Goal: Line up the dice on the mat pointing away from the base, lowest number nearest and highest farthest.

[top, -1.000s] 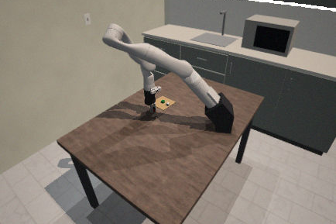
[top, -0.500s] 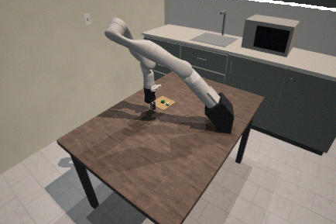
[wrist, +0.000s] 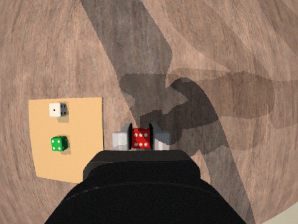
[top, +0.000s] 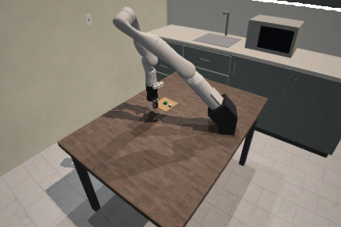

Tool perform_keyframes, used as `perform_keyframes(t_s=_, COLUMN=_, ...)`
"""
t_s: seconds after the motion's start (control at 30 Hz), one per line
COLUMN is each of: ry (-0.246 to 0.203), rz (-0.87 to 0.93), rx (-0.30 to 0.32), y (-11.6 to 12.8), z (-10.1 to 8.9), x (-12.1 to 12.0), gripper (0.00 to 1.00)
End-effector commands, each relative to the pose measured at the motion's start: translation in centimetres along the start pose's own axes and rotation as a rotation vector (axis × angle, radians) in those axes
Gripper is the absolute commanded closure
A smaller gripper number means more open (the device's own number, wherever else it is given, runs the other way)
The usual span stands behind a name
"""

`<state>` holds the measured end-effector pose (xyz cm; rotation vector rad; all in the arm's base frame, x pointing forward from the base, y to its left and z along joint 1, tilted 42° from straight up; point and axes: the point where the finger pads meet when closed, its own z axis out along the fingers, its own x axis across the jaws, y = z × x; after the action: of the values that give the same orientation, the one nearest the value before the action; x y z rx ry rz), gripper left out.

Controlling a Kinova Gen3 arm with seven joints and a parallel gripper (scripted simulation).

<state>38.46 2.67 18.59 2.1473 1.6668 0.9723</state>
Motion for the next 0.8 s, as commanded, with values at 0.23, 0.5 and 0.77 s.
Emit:
perform_keyframes(t_s=0.23, ry=0.014, rz=-0.001, rx=-0.005, y=0.1, z=-1.5, x=0.5, gripper=0.6)
perform_keyframes(t_s=0.5, ry=0.005, rz=0.003, rx=-0.006, y=0.2, z=-1.9, x=0.1, gripper=0.6)
perform_keyframes(t_s=0.77, ry=0.006, rz=0.002, rx=-0.01, y=0.4, z=-2.3, x=0.1, gripper=0.6)
